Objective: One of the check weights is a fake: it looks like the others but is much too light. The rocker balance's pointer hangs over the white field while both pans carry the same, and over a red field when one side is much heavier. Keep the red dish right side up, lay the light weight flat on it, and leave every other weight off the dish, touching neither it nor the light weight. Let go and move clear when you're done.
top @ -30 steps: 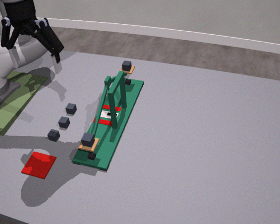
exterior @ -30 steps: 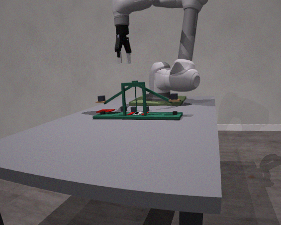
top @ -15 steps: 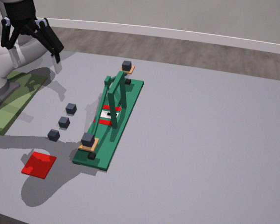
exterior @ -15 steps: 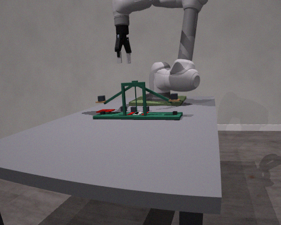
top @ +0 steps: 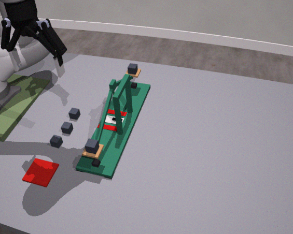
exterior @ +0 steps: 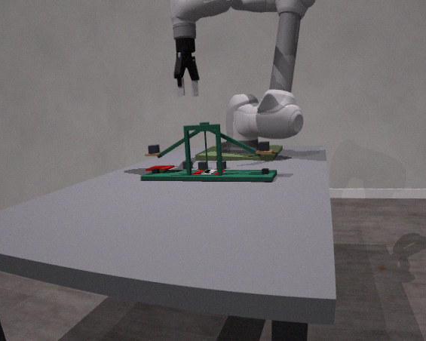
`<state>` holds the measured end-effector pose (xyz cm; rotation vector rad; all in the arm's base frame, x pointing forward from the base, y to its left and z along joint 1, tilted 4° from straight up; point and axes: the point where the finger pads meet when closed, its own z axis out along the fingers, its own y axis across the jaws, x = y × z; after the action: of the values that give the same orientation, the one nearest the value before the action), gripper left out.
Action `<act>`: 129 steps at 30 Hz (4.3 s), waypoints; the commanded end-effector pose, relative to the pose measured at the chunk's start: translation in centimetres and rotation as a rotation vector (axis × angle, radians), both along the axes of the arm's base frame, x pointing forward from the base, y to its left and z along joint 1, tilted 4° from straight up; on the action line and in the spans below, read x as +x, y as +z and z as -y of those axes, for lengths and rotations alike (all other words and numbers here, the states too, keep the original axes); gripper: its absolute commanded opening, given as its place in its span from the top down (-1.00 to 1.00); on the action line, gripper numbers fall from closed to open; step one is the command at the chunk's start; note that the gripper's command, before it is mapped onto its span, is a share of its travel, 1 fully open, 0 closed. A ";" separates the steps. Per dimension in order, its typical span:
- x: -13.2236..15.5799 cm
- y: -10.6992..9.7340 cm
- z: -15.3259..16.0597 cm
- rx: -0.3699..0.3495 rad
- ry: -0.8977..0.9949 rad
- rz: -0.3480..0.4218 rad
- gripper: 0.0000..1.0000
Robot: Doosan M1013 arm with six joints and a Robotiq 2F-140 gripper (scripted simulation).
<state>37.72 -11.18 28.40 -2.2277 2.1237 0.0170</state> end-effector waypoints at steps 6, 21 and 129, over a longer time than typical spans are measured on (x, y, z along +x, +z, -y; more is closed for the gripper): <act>0.0 0.0 0.1 0.000 0.000 0.000 -1.00; 0.2 -0.2 4.8 0.000 0.000 0.000 -1.00; 17.8 -12.1 6.5 0.000 0.000 0.000 0.30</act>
<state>55.50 -17.68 16.79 -2.2277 2.1238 0.0173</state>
